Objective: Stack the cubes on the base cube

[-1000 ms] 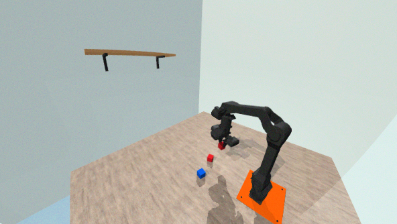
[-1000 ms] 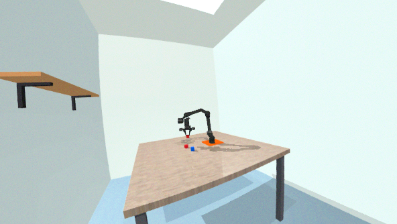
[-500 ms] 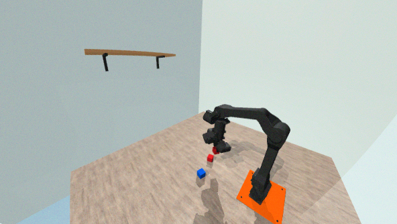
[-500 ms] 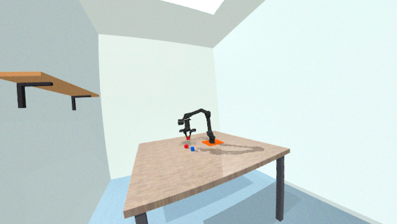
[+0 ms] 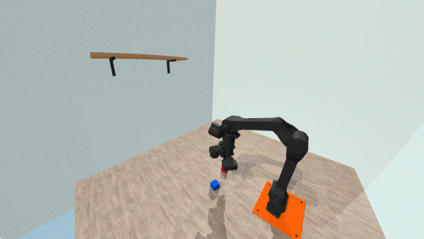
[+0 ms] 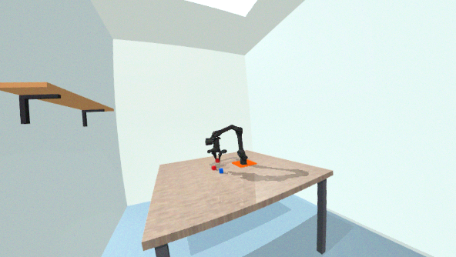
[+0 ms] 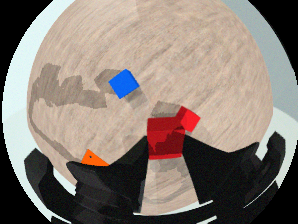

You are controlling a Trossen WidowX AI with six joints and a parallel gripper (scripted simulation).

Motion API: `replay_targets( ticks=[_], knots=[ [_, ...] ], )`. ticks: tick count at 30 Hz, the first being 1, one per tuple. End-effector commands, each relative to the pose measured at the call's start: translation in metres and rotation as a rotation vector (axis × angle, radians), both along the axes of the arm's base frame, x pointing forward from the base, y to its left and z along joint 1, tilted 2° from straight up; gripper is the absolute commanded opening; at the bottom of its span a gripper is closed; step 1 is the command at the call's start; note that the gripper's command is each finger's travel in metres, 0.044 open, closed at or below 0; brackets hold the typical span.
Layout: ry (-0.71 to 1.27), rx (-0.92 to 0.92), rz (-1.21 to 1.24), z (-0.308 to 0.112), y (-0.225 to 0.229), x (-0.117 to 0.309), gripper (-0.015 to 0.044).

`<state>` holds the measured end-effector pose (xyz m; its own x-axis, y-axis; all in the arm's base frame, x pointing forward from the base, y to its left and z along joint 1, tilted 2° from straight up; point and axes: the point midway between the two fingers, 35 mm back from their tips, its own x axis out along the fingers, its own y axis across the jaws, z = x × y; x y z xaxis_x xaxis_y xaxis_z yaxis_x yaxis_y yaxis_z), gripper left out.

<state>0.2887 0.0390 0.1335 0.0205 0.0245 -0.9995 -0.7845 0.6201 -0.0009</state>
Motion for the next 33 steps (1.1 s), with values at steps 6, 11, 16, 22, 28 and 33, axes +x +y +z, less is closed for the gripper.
replay_targets(
  ticks=[6,11,16,22,28,33],
  knots=[
    [0.013,0.009,-0.135,-0.008,0.031,-0.008,0.0105],
    [0.016,0.012,-0.207,-0.011,0.046,-0.013,0.0105],
    [0.019,0.014,-0.279,-0.014,0.061,-0.019,0.0105],
    [0.021,0.016,-0.314,-0.015,0.069,-0.022,0.0105],
    [0.021,0.016,-0.314,-0.015,0.069,-0.022,0.0105],
    [0.021,0.016,-0.314,-0.015,0.069,-0.022,0.0105]
  ],
)
